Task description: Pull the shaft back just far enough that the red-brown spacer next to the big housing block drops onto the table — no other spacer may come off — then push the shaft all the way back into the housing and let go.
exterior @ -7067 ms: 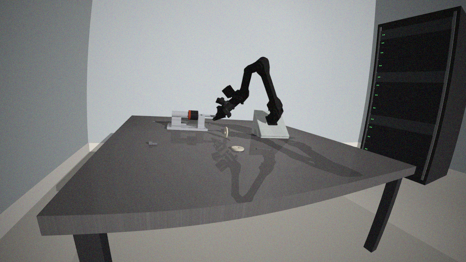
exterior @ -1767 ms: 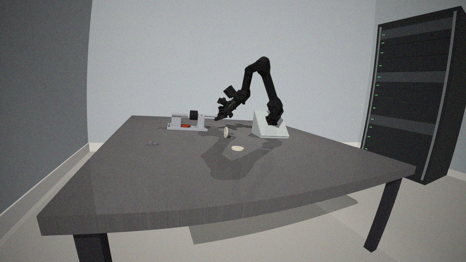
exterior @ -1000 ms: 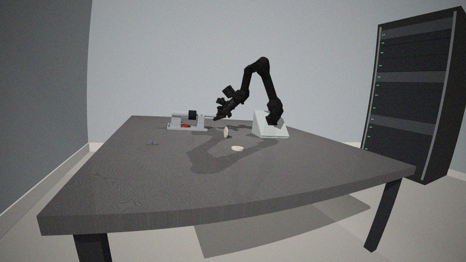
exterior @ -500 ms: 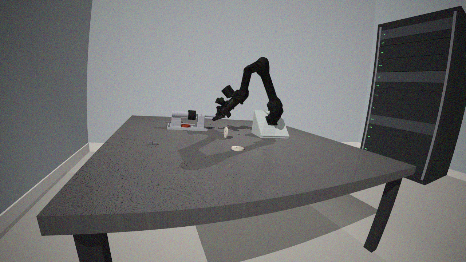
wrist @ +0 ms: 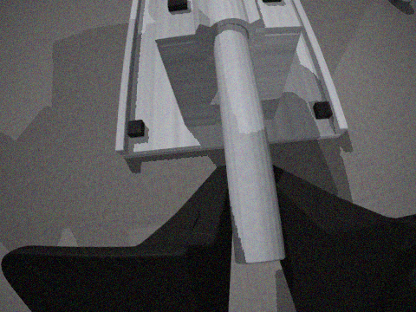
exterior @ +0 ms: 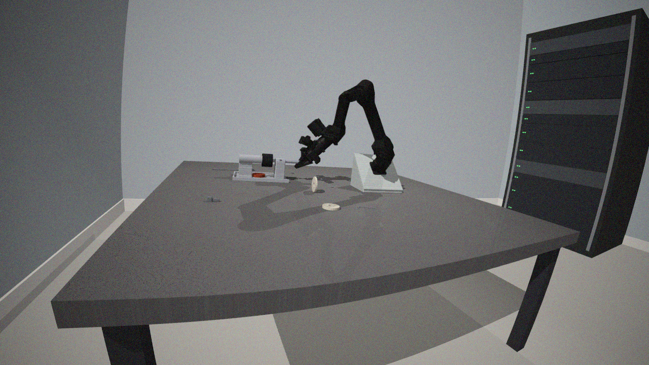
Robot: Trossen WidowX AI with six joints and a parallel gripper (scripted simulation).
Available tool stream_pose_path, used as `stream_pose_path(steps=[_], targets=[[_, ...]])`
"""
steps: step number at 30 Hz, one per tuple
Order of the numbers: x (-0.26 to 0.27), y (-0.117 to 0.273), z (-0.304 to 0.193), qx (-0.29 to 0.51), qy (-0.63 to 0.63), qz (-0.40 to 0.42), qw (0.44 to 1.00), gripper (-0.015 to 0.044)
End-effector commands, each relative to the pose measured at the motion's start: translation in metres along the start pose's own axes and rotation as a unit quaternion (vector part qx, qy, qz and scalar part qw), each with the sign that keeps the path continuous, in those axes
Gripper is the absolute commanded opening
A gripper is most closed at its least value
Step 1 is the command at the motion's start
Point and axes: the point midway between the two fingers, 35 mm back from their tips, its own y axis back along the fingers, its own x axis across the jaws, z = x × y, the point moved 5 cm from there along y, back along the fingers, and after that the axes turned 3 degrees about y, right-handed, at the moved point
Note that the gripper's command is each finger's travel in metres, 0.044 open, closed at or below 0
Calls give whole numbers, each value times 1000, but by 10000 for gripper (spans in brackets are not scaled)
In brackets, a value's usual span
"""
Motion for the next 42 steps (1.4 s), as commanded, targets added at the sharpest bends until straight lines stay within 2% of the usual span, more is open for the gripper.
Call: stream_pose_path(steps=[1,42], targets=[[0,-2,3,-1,3,0,1000,0],[0,-12,13,-2,3,1,1000,0]])
